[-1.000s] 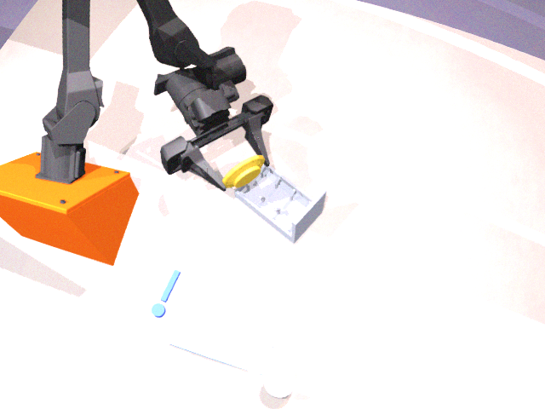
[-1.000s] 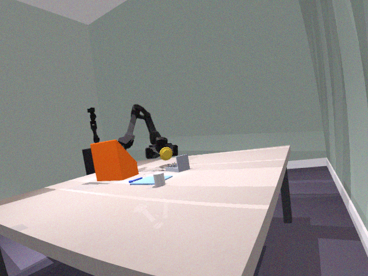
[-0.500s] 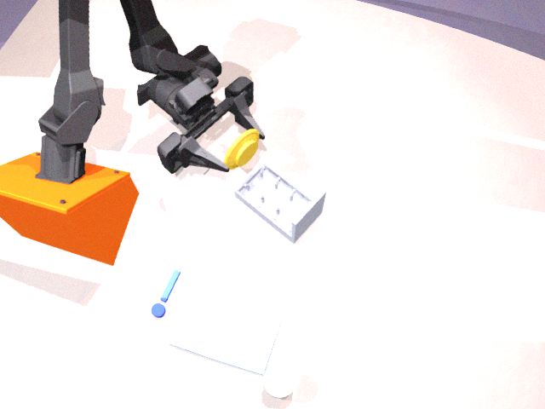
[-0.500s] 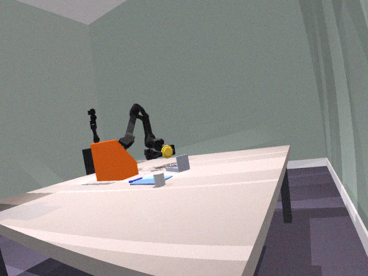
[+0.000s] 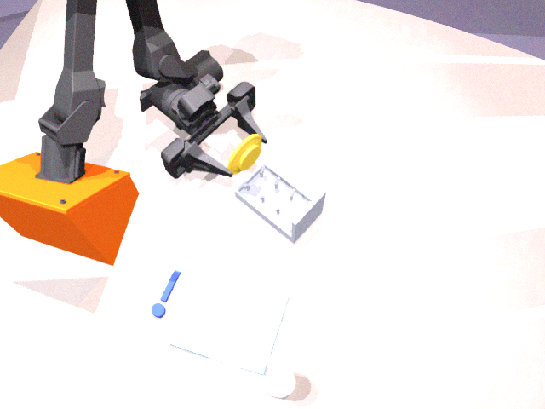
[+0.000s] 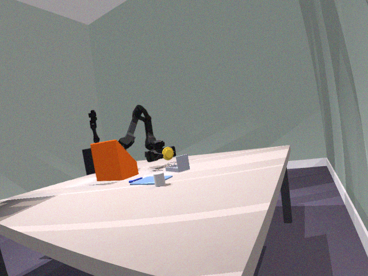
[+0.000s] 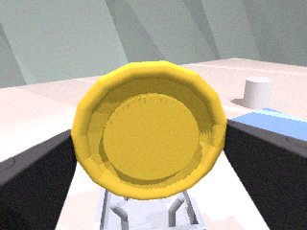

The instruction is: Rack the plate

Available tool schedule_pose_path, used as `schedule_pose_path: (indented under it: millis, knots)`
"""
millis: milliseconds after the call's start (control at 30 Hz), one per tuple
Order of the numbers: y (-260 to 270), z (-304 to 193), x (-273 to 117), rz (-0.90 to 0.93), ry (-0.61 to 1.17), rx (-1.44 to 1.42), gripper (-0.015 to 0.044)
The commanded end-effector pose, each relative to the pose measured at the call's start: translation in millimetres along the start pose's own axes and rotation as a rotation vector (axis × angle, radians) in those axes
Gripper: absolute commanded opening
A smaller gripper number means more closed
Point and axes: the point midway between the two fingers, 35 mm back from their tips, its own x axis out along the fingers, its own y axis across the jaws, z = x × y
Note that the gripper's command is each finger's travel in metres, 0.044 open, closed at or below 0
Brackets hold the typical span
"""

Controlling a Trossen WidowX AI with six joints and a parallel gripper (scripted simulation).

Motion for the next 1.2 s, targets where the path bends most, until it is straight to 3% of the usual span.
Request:
schedule_pose_path:
  millis: [0,1167]
  knots:
    - [1,-6,4,0.000,-0.002,-0.001,0.0000]
    - [1,-35,31,0.002,0.017,-0.011,0.0000]
